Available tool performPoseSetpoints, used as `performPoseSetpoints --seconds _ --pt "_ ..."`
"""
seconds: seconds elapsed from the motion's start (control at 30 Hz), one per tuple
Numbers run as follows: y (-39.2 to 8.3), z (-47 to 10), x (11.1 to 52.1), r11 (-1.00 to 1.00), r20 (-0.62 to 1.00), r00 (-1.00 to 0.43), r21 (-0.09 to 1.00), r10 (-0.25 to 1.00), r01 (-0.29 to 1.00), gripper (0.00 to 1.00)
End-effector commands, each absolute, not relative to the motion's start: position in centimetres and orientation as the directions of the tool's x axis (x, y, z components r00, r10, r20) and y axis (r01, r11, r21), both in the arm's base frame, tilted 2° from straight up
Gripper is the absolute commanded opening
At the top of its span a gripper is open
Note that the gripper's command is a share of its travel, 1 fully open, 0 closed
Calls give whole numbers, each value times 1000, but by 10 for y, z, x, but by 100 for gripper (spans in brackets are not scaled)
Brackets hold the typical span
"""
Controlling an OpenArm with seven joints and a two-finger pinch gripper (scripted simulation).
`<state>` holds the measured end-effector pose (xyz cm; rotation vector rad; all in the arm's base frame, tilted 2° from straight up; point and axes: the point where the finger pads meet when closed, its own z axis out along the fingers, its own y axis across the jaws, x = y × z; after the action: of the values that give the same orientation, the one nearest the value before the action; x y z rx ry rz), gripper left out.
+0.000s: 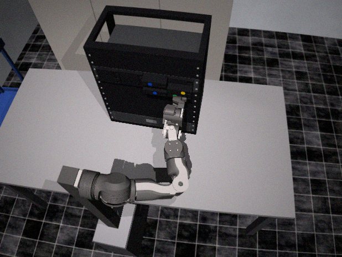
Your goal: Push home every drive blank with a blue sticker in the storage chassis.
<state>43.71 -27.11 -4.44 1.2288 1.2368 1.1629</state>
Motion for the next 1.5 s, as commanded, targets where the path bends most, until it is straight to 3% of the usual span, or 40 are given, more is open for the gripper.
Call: performPoseSetpoints --seconds 0.0,0.33,0.7,1.03,1.33,1.47 --pt "-271 -41 437 20 -20 12 999 1000 29 0" --pt "-260 -43 433 20 -21 11 999 1000 27 0" --pt "-182 -62 402 20 -20 11 999 1000 27 0" --pt "-151 -70 390 20 -20 12 999 1000 27 0" --pt "-153 -72 407 21 -21 16 999 1000 31 0" --pt "-153 -73 435 20 -21 16 999 1000 32 0"
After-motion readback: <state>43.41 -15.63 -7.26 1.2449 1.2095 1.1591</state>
